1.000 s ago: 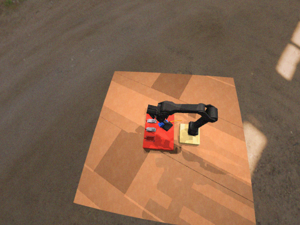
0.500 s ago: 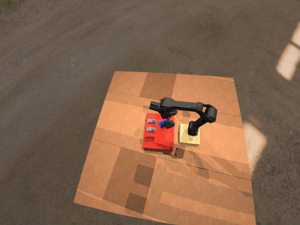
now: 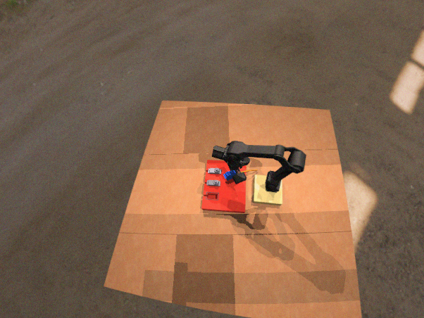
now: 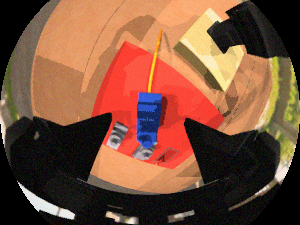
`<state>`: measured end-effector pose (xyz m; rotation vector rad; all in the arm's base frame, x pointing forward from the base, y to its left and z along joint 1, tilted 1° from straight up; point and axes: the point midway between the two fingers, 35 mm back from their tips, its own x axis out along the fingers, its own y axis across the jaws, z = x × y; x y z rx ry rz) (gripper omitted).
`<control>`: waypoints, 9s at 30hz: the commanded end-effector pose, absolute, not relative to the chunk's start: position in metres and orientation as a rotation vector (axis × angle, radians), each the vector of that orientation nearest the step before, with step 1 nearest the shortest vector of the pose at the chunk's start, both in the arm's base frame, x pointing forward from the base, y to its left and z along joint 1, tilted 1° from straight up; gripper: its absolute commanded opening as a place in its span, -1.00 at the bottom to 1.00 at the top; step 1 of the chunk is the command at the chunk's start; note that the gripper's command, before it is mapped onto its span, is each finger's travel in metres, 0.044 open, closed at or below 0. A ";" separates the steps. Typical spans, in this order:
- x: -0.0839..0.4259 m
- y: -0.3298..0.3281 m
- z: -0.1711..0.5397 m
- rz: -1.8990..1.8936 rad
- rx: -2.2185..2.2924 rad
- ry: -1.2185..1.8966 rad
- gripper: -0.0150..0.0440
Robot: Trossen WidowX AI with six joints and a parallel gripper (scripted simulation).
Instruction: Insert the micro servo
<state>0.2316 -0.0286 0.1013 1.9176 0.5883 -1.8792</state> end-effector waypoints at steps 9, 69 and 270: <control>0.231 -0.029 0.083 -1.882 1.917 0.583 1.00; 0.244 -0.006 0.113 -1.881 1.919 0.584 -0.49; 0.342 0.115 0.073 0.111 -0.059 1.547 -0.49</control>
